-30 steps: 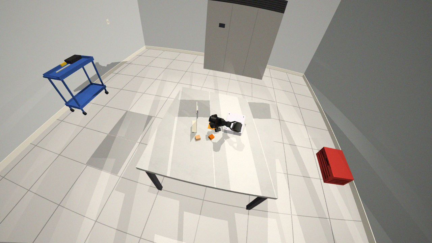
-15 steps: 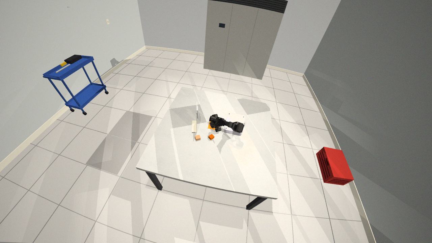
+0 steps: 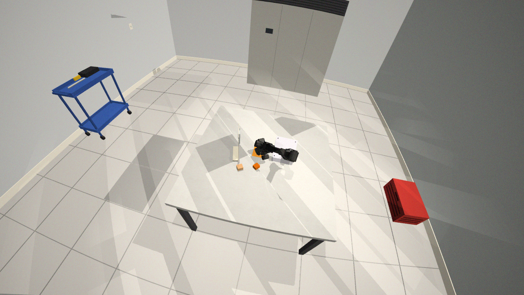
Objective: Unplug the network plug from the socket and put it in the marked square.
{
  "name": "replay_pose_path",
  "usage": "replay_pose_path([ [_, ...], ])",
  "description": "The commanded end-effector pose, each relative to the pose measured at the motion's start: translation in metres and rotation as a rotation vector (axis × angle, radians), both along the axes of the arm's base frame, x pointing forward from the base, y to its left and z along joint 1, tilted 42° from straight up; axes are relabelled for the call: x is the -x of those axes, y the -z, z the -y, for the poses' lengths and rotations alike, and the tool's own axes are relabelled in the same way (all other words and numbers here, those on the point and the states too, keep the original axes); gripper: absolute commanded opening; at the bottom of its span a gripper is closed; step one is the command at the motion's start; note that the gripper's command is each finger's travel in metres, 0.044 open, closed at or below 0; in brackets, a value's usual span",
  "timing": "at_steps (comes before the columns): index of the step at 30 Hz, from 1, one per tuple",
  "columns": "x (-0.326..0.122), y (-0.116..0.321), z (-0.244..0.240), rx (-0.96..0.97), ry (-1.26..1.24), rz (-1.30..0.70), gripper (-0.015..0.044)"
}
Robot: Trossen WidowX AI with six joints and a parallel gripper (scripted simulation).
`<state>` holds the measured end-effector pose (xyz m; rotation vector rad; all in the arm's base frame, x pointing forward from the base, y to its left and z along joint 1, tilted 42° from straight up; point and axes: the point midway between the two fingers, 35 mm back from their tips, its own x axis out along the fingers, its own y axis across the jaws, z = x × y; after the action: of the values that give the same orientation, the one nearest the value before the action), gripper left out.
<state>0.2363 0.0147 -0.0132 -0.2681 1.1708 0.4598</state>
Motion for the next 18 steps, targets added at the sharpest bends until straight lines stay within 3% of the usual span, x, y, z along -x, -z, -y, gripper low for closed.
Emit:
replay_pose_path([
  [1, -0.003, -0.007, 0.004, -0.001, -0.001, 0.010, 0.0156],
  [18, -0.006, -0.025, 0.021, 0.002, -0.001, 0.008, 0.0156],
])
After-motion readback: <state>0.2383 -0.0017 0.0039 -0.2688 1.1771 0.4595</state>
